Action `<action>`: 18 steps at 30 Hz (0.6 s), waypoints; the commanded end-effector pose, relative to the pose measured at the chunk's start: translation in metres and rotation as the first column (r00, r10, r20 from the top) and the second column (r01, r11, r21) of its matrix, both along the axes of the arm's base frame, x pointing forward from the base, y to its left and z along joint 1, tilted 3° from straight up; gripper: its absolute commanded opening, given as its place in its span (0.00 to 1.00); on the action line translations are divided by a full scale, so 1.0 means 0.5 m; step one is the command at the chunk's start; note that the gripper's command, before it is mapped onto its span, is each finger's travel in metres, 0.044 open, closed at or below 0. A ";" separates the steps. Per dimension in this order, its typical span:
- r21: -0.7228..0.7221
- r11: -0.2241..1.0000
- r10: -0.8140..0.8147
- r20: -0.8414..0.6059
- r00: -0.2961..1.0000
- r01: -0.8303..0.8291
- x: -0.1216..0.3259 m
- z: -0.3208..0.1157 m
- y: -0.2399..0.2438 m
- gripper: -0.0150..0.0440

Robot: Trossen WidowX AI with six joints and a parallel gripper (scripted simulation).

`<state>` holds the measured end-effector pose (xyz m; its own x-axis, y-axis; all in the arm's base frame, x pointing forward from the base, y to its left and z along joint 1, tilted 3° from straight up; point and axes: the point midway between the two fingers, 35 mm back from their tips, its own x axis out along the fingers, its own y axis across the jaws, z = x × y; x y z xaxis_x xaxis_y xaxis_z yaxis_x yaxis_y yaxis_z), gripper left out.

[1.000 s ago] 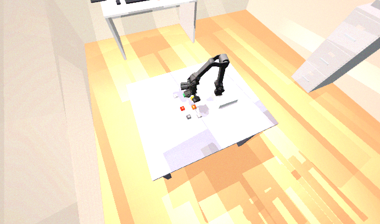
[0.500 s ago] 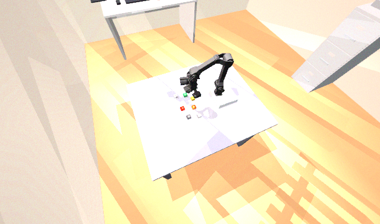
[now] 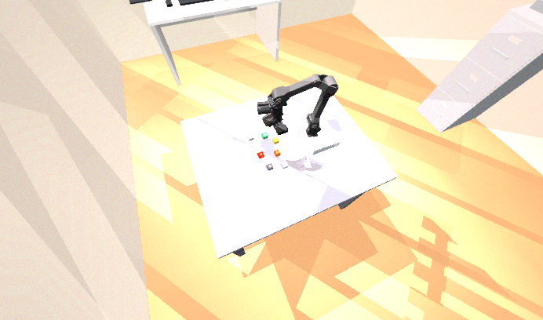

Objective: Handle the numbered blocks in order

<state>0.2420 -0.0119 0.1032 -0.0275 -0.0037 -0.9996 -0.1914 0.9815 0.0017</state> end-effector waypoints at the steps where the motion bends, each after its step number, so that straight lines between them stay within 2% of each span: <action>1: 0.000 1.000 0.001 0.004 1.000 -0.001 0.033 0.009 -0.008 0.46; 13: -0.003 1.000 0.000 0.016 1.000 0.000 0.279 0.008 -0.111 0.46; 18: -0.010 1.000 0.003 0.015 1.000 -0.003 0.304 0.002 -0.129 0.46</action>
<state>0.3879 -0.0719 0.1046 -0.0095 -0.0072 -0.9999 -0.1837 0.9830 -0.0054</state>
